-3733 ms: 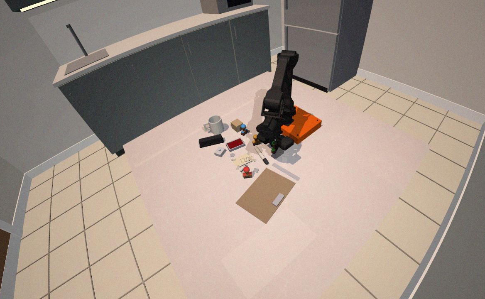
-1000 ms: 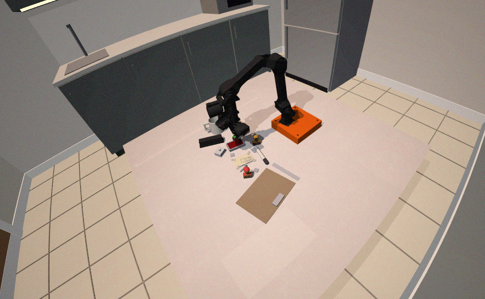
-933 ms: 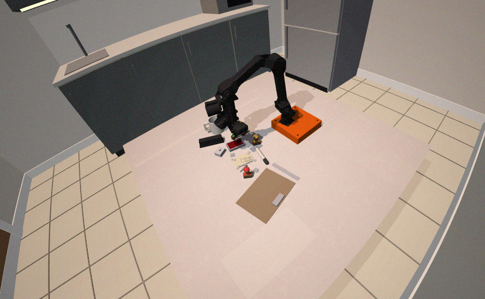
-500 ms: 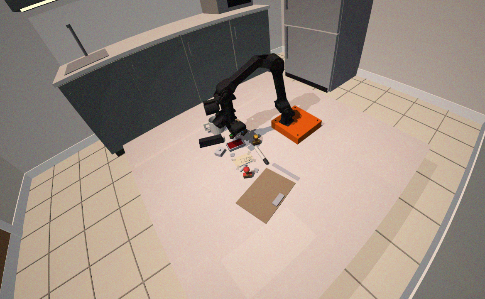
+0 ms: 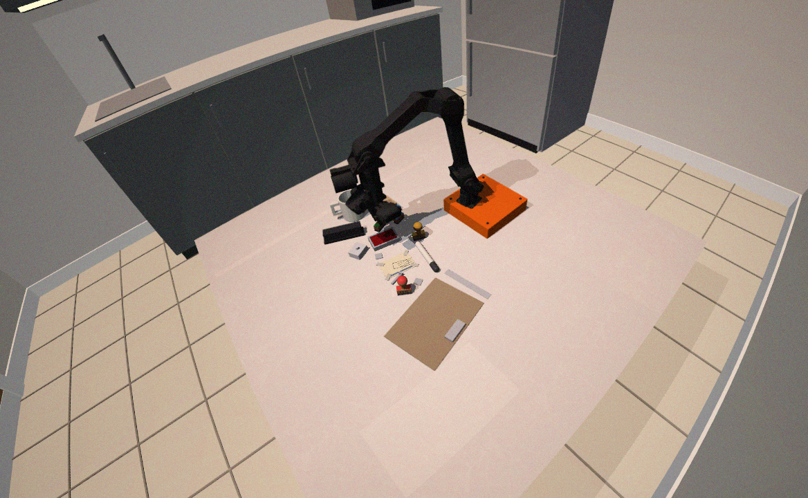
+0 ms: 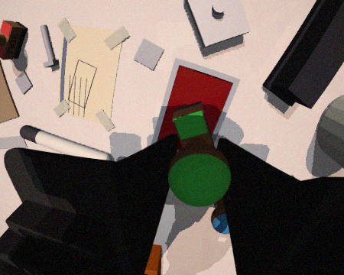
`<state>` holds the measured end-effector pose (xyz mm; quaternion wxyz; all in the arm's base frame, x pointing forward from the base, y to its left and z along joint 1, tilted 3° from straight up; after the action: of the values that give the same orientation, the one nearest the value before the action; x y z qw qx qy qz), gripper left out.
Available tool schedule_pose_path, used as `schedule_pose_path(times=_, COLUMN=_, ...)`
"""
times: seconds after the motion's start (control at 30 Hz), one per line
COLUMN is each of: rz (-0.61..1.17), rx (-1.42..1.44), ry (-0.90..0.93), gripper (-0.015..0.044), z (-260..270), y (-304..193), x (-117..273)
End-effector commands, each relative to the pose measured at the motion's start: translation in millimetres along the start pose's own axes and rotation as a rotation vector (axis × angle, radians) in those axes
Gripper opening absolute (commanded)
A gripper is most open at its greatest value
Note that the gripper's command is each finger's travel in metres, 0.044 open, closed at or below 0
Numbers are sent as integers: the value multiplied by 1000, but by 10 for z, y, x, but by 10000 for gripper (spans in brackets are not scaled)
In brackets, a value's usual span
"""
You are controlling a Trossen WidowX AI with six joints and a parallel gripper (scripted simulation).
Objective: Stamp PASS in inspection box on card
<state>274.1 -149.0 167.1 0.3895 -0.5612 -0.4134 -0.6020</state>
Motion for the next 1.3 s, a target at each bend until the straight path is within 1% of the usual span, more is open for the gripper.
schedule_pose_path(times=0.0, rz=5, rx=4, ry=7, gripper=0, z=3, y=-1, x=-47)
schedule_pose_path(times=1.27, rz=5, rx=1, ry=11, gripper=0, z=1, y=-8, x=-298)
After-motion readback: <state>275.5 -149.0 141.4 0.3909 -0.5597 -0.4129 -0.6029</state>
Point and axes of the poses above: the point midway between the two fingers, 35 mm back from their tips, its own x axis back along the fingers, its own z axis across the jaws, y = z × x, the point moved 9 cm from there along x, back along the fingers, and after that the axes turned 11 degrees about -x, right-handed, at the moved point
